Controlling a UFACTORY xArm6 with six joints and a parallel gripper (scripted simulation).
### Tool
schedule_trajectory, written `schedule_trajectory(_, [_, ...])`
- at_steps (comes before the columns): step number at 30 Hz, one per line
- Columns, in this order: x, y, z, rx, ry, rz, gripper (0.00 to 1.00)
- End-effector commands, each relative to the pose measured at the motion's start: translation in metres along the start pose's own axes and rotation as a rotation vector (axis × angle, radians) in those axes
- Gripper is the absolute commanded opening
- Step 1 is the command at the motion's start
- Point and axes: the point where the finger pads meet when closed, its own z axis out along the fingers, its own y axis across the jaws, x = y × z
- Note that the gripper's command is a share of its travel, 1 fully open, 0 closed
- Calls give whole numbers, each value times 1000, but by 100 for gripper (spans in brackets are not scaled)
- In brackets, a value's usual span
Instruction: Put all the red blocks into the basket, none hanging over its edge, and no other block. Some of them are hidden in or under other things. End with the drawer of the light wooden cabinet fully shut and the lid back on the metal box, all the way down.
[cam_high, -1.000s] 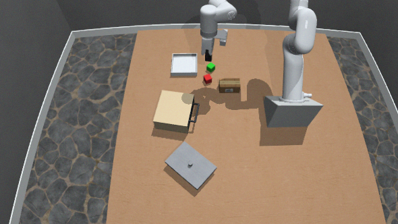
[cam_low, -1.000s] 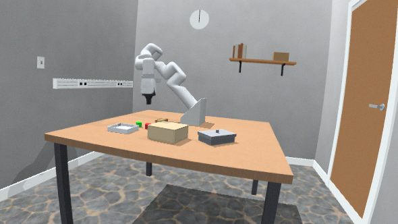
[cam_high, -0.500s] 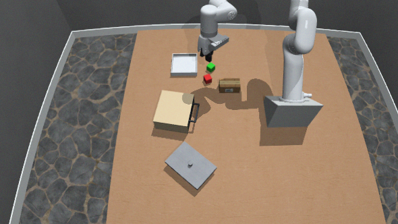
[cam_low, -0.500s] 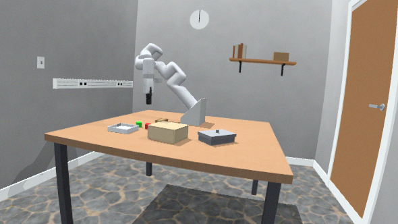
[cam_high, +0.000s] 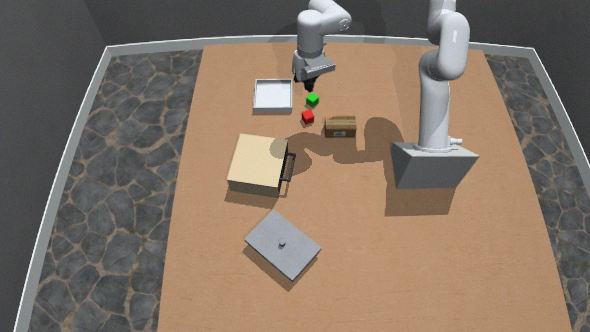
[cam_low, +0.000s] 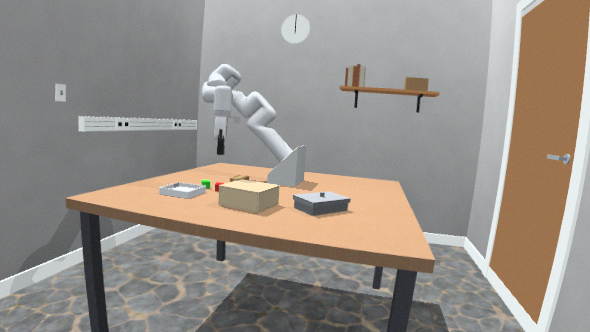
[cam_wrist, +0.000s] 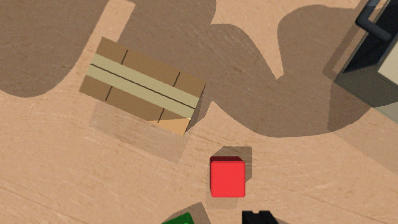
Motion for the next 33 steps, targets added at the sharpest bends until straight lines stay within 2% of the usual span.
schedule_trajectory(1, [-1,1,-1,-1,-3,6,0])
schedule_trajectory(2, [-1,1,-1,-1,-3,6,66])
schedule_trajectory(33, [-1,1,-1,-1,-3,6,66])
